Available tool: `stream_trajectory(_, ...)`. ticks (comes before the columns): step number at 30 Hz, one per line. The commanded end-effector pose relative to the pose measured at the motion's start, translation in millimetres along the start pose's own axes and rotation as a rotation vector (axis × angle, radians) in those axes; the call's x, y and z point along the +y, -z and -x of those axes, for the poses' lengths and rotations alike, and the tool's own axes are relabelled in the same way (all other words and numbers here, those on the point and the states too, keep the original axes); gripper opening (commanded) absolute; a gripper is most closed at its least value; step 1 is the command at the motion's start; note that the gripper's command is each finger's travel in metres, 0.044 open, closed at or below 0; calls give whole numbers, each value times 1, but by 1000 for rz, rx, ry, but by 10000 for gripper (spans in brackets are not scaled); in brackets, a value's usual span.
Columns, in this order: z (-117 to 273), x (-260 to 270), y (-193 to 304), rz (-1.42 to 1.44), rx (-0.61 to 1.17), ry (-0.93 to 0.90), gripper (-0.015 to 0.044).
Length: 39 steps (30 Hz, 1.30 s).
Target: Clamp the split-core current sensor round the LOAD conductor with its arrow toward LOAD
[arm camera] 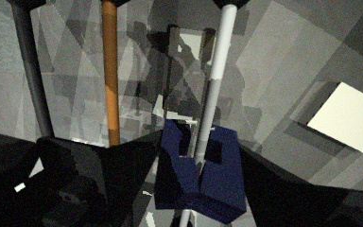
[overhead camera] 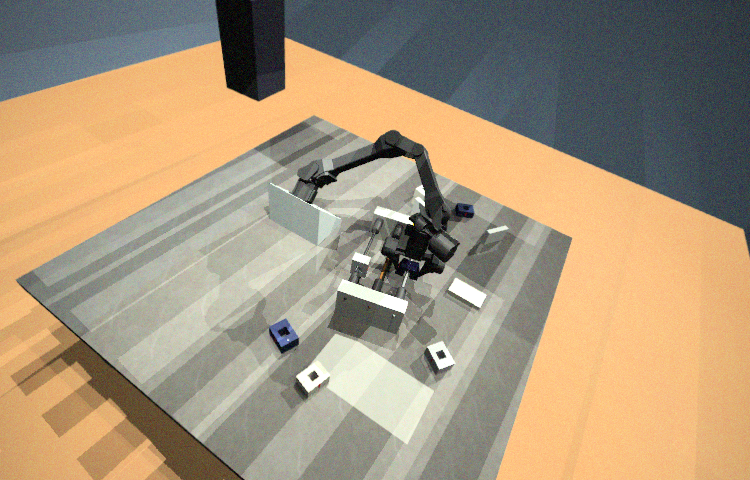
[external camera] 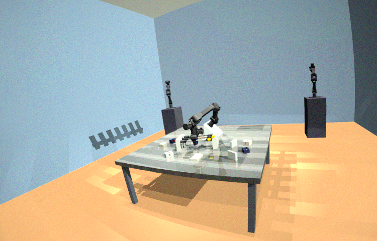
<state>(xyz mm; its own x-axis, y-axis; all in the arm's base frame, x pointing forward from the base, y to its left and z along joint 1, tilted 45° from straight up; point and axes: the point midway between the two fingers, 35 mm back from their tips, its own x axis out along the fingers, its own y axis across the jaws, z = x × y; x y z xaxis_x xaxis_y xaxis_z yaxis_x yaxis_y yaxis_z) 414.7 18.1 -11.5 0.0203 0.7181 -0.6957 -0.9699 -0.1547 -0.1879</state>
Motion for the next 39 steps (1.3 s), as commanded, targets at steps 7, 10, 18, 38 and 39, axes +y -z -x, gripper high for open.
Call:
stream_trajectory(7, 0, 0, 0, 1, -1, 1, 0)
stream_trajectory(10, 0, 0, 0, 1, -1, 1, 0)
stream_trajectory(18, 0, 0, 0, 0, 0, 0, 210)
stream_trajectory(38, 22, 0, 7, -5, 18, -167, 440)
stream_trajectory(39, 20, 0, 7, -5, 18, -167, 440)
